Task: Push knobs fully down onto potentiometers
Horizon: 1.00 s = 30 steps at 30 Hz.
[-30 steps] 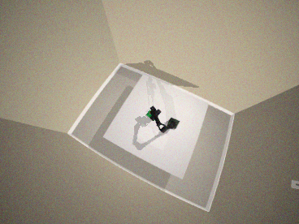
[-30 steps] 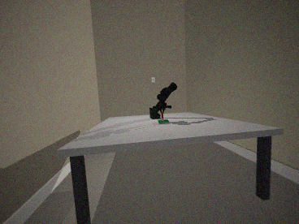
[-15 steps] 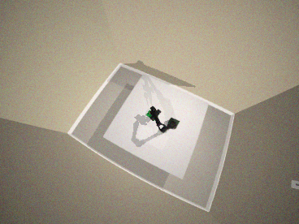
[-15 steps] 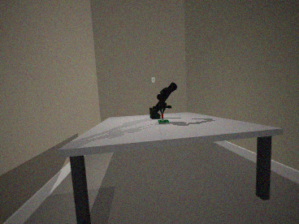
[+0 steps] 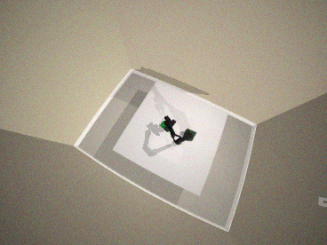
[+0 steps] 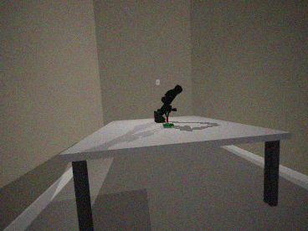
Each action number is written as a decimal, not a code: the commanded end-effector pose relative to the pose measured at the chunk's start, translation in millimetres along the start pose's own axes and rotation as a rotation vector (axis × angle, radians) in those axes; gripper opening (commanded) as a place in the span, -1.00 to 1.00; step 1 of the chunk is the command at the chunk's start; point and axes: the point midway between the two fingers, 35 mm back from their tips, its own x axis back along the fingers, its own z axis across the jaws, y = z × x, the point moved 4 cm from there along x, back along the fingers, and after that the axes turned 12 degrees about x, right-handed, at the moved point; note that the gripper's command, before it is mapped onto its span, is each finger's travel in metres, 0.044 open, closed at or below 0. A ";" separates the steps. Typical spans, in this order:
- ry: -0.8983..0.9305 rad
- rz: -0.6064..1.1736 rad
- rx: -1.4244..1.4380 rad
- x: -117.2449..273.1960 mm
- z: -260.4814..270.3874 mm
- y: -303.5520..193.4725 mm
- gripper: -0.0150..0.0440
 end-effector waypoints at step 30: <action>-0.003 -0.003 0.007 65.4 -19.0 96.9 -0.49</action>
